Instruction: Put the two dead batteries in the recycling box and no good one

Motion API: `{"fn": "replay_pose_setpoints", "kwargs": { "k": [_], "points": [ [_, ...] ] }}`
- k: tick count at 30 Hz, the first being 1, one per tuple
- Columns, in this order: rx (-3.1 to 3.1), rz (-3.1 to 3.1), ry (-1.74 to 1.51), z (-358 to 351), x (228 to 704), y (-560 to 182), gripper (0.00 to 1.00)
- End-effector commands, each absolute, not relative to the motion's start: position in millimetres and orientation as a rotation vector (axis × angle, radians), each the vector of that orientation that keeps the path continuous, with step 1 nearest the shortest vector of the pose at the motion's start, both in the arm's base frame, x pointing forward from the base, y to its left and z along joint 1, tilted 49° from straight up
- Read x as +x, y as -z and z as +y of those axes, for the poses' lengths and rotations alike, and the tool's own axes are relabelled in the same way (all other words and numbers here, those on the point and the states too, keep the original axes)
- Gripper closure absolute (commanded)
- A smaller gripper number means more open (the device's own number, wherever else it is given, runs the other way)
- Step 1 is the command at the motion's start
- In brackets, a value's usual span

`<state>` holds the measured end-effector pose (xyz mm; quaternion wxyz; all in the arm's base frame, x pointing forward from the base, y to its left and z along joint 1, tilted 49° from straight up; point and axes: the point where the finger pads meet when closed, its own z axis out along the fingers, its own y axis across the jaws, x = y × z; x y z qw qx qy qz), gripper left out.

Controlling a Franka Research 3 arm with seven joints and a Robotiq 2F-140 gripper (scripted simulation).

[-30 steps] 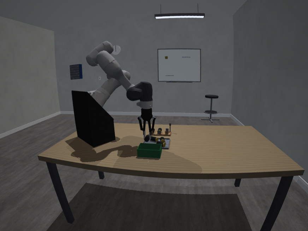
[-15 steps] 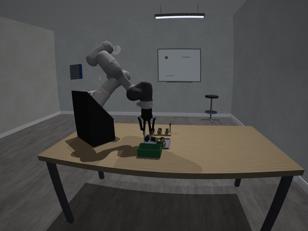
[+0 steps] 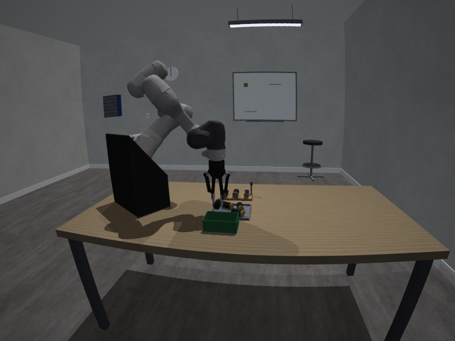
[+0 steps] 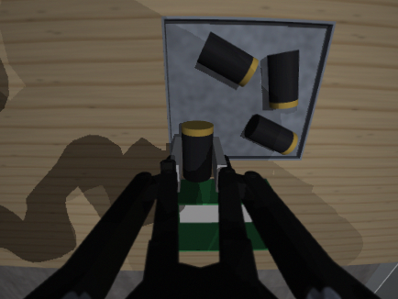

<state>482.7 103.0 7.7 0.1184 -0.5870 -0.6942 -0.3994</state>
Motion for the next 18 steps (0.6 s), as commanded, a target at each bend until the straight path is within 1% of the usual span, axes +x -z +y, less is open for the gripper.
{"fn": "replay_pose_setpoints", "kwargs": {
  "k": [1,10,18],
  "points": [
    [-1.722,-2.026,1.173,104.8,486.0,-6.9,0.84],
    [-1.722,-2.026,1.173,130.5,497.4,17.2,0.84],
    [-1.722,-2.026,1.173,133.3,498.7,19.9,0.84]
  ]
}}
